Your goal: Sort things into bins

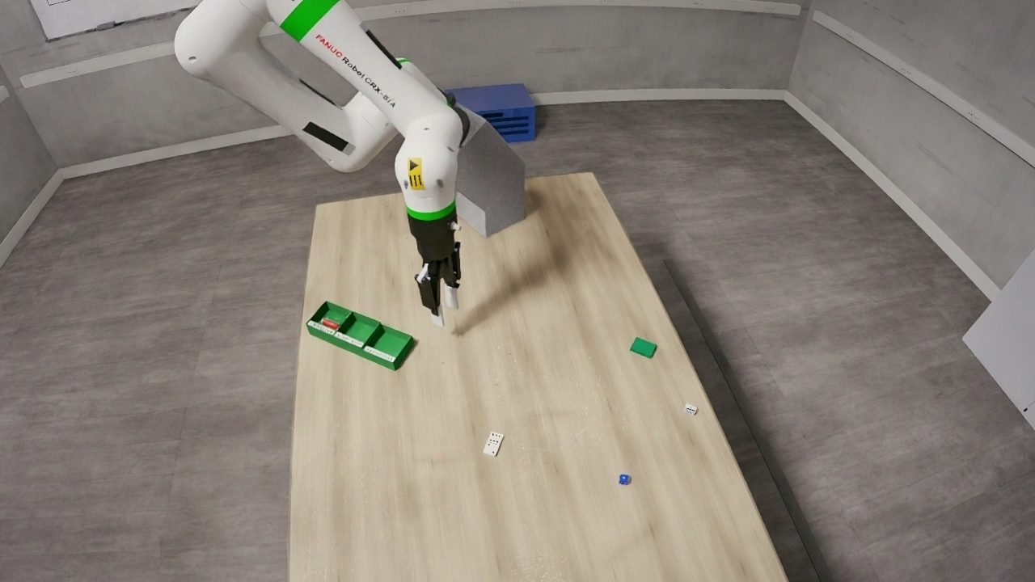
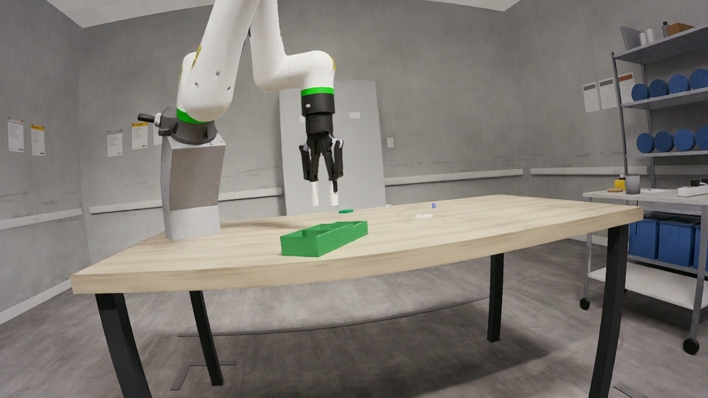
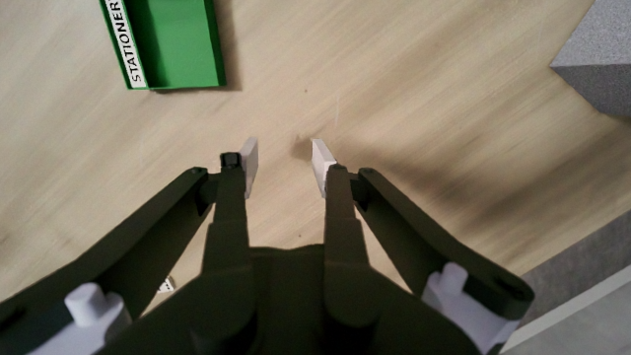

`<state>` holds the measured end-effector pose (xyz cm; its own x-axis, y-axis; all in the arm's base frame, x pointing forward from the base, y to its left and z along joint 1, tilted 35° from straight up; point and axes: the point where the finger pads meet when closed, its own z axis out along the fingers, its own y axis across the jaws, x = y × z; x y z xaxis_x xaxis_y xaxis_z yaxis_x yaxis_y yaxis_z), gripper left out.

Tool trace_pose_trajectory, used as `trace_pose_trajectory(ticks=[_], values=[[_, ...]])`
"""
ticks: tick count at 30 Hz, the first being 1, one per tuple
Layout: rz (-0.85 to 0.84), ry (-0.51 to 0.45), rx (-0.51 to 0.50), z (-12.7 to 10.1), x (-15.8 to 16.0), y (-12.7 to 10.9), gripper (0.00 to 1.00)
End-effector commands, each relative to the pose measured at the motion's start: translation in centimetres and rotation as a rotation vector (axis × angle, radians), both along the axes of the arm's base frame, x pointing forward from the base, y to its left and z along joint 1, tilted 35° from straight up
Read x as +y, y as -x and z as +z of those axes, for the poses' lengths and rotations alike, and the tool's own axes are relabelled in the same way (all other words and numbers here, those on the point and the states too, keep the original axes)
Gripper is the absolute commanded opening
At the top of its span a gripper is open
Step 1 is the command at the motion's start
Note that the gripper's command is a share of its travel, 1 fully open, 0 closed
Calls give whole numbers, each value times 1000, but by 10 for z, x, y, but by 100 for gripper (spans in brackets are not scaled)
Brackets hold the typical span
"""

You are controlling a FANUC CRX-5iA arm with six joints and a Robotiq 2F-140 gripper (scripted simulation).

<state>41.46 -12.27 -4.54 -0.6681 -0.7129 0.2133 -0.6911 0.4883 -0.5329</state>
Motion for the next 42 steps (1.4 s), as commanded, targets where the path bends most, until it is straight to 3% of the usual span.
trace_pose_trajectory(ticks=[1, 42], values=[[-8, 8, 0, -14, 26, -13, 40], [-8, 8, 0, -139, 288, -116, 40]])
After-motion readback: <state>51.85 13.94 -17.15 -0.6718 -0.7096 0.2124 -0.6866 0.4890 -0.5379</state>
